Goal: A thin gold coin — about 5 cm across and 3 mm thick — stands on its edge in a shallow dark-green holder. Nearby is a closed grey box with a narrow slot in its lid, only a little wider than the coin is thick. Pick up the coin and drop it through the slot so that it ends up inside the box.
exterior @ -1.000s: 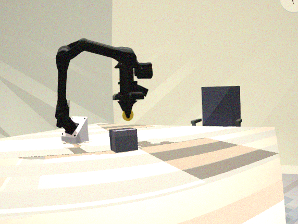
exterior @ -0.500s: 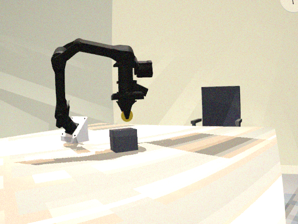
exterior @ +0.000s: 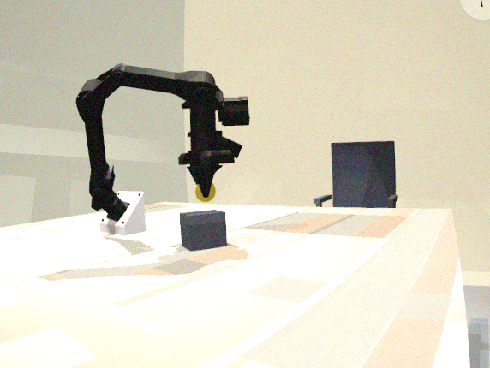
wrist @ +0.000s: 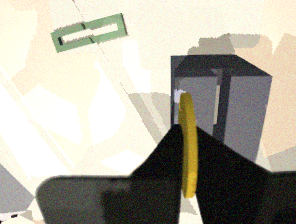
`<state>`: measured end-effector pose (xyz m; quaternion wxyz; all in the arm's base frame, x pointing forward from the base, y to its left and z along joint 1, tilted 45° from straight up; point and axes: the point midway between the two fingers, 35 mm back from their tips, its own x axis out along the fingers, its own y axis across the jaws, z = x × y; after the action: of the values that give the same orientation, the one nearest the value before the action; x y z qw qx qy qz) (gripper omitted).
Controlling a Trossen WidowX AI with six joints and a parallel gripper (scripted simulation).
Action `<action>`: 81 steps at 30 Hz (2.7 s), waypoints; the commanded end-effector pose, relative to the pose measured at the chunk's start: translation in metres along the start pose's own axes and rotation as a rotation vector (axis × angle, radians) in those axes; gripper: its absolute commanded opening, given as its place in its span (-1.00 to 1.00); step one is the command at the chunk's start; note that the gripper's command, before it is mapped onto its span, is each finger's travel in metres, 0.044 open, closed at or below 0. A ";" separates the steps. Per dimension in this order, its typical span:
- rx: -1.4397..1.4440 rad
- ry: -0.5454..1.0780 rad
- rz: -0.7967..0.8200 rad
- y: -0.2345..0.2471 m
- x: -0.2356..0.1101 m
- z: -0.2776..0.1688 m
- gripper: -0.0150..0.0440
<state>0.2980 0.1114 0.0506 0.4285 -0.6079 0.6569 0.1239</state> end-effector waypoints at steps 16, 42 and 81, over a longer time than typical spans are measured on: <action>0.005 0.005 -0.002 -0.021 0.001 -0.018 -0.49; 0.006 0.006 0.000 -0.026 -0.002 -0.021 -0.49; 0.005 0.004 0.006 -0.027 0.015 -0.022 -0.14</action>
<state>0.3149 0.0790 0.0626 0.4278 -0.6052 0.6601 0.1225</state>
